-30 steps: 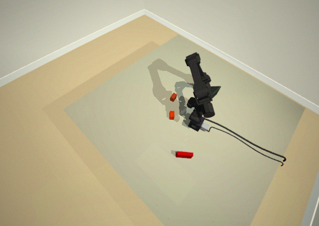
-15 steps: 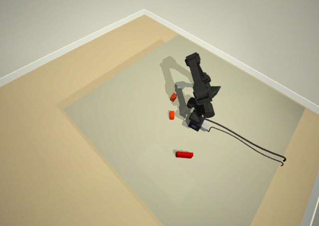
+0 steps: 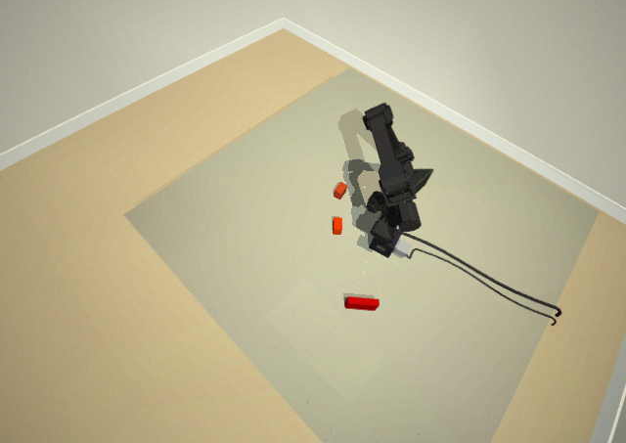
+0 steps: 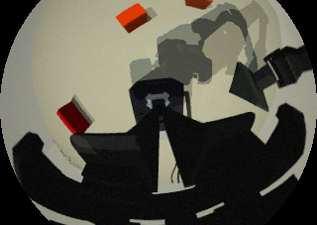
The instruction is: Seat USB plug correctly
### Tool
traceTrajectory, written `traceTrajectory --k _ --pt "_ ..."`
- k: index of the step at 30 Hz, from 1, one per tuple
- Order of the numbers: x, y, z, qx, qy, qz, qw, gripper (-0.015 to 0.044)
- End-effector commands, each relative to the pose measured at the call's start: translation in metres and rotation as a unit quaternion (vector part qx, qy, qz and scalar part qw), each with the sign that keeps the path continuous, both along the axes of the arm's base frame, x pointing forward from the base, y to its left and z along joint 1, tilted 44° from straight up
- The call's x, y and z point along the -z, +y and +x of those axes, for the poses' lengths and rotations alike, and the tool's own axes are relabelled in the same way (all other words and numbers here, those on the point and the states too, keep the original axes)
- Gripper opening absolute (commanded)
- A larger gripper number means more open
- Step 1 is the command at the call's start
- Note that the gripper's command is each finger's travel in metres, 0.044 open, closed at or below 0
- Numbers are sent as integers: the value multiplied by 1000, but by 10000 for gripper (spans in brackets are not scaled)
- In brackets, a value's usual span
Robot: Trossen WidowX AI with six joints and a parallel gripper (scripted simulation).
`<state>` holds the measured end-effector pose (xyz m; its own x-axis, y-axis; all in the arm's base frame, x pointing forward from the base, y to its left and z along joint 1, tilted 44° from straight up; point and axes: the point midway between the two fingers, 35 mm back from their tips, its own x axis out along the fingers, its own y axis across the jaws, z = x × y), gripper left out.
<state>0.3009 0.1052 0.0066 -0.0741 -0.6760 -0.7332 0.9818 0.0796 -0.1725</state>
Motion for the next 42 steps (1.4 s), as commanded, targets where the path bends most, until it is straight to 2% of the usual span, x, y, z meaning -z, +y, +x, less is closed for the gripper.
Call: traceTrajectory --k 1,42 --pt "0 -1 0 -2 1 -1 1000 0" --pt "4 -4 0 -2 1 -1 1000 0"
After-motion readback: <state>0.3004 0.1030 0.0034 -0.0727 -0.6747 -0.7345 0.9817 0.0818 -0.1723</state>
